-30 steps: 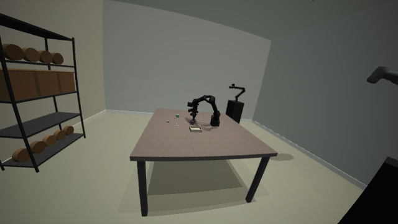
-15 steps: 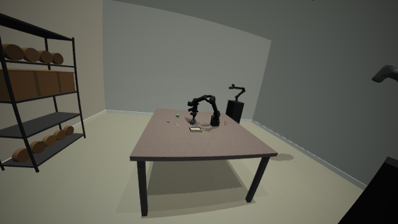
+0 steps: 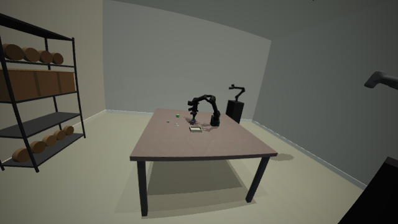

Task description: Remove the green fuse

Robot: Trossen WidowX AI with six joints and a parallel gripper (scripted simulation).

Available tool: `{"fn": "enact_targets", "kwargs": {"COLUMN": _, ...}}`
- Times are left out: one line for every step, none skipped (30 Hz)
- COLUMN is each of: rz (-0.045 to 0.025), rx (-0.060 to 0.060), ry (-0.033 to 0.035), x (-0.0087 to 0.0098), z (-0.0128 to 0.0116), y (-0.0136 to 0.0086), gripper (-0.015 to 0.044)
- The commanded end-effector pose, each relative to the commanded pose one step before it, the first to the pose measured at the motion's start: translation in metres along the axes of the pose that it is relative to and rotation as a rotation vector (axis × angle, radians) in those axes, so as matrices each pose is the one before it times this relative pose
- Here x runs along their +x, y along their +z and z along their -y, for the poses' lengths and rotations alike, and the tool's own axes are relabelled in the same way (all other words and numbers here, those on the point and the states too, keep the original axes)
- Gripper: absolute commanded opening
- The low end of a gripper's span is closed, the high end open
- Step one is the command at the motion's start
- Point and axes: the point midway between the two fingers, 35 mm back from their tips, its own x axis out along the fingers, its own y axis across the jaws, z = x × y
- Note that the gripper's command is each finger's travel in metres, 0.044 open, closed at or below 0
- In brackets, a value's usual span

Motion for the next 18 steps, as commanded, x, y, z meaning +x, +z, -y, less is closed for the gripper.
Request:
{"fn": "enact_targets", "kwargs": {"rz": 0.00152, "rx": -0.0018, "ry": -0.00295, "x": -0.00281, "z": 0.00072, "y": 0.00022, "gripper": 0.0000}}
{"fn": "enact_targets", "kwargs": {"rz": -0.00001, "rx": 0.0000, "ry": 0.00005, "x": -0.00050, "z": 0.00000, "y": -0.00003, "gripper": 0.0000}}
{"fn": "enact_targets", "kwargs": {"rz": 0.00001, "rx": 0.0000, "ry": -0.00002, "x": -0.00026, "z": 0.00000, "y": 0.00001, "gripper": 0.0000}}
{"fn": "enact_targets", "kwargs": {"rz": 0.00002, "rx": 0.0000, "ry": -0.00005, "x": -0.00078, "z": 0.00001, "y": 0.00003, "gripper": 0.0000}}
{"fn": "enact_targets", "kwargs": {"rz": 0.00003, "rx": 0.0000, "ry": -0.00008, "x": -0.00130, "z": 0.00001, "y": 0.00005, "gripper": 0.0000}}
{"fn": "enact_targets", "kwargs": {"rz": 0.00004, "rx": 0.0000, "ry": -0.00009, "x": -0.00161, "z": 0.00002, "y": 0.00005, "gripper": 0.0000}}
{"fn": "enact_targets", "kwargs": {"rz": 0.00003, "rx": 0.0000, "ry": -0.00008, "x": -0.00161, "z": 0.00002, "y": 0.00004, "gripper": 0.0000}}
{"fn": "enact_targets", "kwargs": {"rz": 0.00003, "rx": 0.0000, "ry": -0.00007, "x": -0.00161, "z": 0.00001, "y": 0.00003, "gripper": 0.0000}}
{"fn": "enact_targets", "kwargs": {"rz": 0.00002, "rx": 0.0000, "ry": -0.00007, "x": -0.00162, "z": 0.00001, "y": 0.00002, "gripper": 0.0000}}
{"fn": "enact_targets", "kwargs": {"rz": 0.00001, "rx": 0.0000, "ry": -0.00006, "x": -0.00162, "z": 0.00001, "y": 0.00001, "gripper": 0.0000}}
{"fn": "enact_targets", "kwargs": {"rz": 0.00001, "rx": 0.0000, "ry": -0.00005, "x": -0.00162, "z": 0.00001, "y": 0.00000, "gripper": 0.0000}}
{"fn": "enact_targets", "kwargs": {"rz": 0.00000, "rx": 0.0000, "ry": -0.00004, "x": -0.00162, "z": 0.00001, "y": -0.00001, "gripper": 0.0000}}
{"fn": "enact_targets", "kwargs": {"rz": 0.00000, "rx": 0.0000, "ry": -0.00004, "x": -0.00162, "z": 0.00001, "y": -0.00002, "gripper": 0.0000}}
{"fn": "enact_targets", "kwargs": {"rz": -0.00001, "rx": 0.0000, "ry": -0.00003, "x": -0.00163, "z": 0.00001, "y": -0.00003, "gripper": 0.0000}}
{"fn": "enact_targets", "kwargs": {"rz": -0.00001, "rx": 0.0000, "ry": -0.00002, "x": -0.00163, "z": 0.00001, "y": -0.00004, "gripper": 0.0000}}
{"fn": "enact_targets", "kwargs": {"rz": -0.00002, "rx": 0.0000, "ry": -0.00001, "x": -0.00163, "z": 0.00001, "y": -0.00005, "gripper": 0.0000}}
{"fn": "enact_targets", "kwargs": {"rz": -0.00002, "rx": 0.0000, "ry": -0.00001, "x": -0.00133, "z": 0.00001, "y": -0.00005, "gripper": 0.0000}}
{"fn": "enact_targets", "kwargs": {"rz": -0.00001, "rx": 0.0000, "ry": 0.00000, "x": -0.00080, "z": 0.00000, "y": -0.00003, "gripper": 0.0000}}
